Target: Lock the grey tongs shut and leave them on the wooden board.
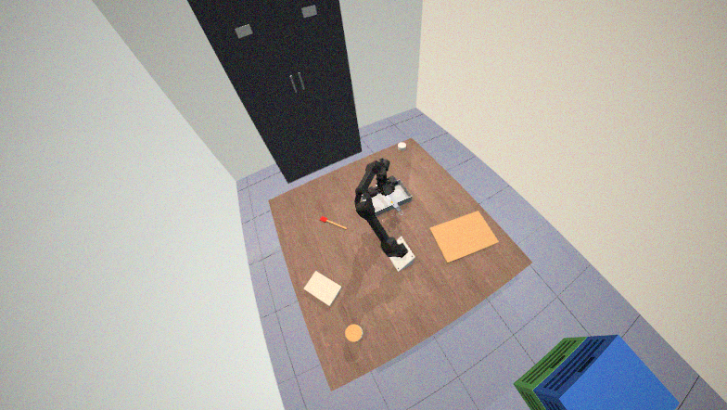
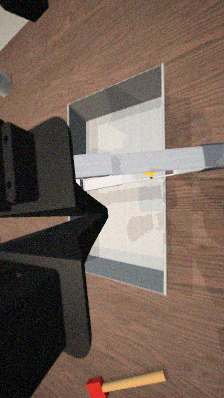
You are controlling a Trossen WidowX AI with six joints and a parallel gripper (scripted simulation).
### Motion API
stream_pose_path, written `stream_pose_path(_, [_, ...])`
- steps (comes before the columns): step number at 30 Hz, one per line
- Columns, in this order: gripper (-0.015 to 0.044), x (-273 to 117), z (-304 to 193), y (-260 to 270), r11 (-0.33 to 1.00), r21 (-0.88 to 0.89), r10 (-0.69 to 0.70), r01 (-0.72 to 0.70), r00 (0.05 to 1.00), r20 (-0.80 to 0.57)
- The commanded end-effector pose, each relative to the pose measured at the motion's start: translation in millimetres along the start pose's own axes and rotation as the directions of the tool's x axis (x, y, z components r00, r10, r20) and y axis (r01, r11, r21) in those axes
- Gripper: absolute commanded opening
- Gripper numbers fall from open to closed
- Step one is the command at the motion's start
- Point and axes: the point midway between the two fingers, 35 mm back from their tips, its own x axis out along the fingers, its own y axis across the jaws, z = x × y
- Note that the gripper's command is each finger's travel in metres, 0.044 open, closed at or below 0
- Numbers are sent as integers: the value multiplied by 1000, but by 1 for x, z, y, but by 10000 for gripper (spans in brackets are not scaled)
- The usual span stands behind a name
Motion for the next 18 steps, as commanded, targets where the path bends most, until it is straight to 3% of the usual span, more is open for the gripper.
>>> stream_pose_path(1, [-150, 6, -1, 0, 1000, 5, -5, 5, 1000, -1])
stream_pose_path(18, [-150, 34, -2, 0, 1000, 5, -5, 5, 1000, -2])
